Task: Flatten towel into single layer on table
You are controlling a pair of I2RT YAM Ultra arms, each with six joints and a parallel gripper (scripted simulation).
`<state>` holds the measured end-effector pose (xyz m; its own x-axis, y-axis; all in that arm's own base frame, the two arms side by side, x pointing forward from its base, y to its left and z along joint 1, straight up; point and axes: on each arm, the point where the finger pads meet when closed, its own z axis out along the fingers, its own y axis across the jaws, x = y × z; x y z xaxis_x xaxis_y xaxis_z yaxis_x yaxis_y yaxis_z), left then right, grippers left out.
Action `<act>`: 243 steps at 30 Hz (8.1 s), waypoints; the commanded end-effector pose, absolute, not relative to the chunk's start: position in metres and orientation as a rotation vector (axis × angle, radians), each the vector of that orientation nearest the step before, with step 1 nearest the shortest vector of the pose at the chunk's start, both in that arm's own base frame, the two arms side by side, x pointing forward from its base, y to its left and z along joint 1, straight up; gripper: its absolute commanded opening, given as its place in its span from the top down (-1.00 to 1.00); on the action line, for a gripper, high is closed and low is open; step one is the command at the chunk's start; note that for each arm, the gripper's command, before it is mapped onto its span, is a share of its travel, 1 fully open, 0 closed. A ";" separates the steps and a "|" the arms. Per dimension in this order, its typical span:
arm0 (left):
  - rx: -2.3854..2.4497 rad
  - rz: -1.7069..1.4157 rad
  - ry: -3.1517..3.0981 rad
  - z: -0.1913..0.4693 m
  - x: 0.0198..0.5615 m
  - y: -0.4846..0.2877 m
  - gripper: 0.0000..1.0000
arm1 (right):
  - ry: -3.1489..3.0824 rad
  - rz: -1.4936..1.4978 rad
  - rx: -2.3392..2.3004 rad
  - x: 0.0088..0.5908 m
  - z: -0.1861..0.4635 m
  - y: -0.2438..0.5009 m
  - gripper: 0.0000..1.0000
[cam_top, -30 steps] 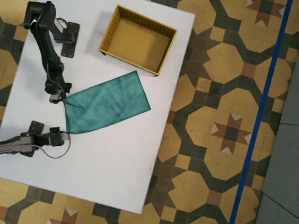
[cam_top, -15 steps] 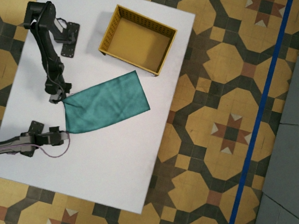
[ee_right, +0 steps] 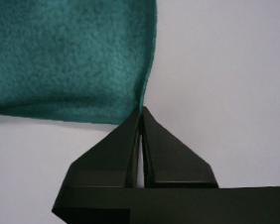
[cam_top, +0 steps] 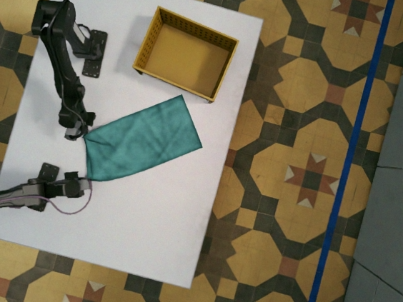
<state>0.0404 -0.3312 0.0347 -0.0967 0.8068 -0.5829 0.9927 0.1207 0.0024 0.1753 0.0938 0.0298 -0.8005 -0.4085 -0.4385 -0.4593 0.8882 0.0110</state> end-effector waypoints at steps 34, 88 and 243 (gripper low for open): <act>1.760 -0.545 1.975 0.014 0.017 -0.383 1.00 | 2.628 0.161 -0.643 0.164 0.015 0.034 1.00; 1.739 -0.562 1.959 0.146 0.021 -0.389 -0.28 | 2.569 0.136 -0.638 0.170 0.154 0.034 -0.28; 0.081 -0.029 2.496 0.191 0.245 -0.015 -0.28 | 3.018 -0.002 -0.104 0.232 0.007 0.014 0.70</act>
<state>0.2371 -0.0154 0.1743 -0.8262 0.0522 -0.5609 0.0629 0.9980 0.0003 0.2299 0.0159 0.0121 -0.9917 -0.0653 -0.1111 -0.0659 0.9978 0.0020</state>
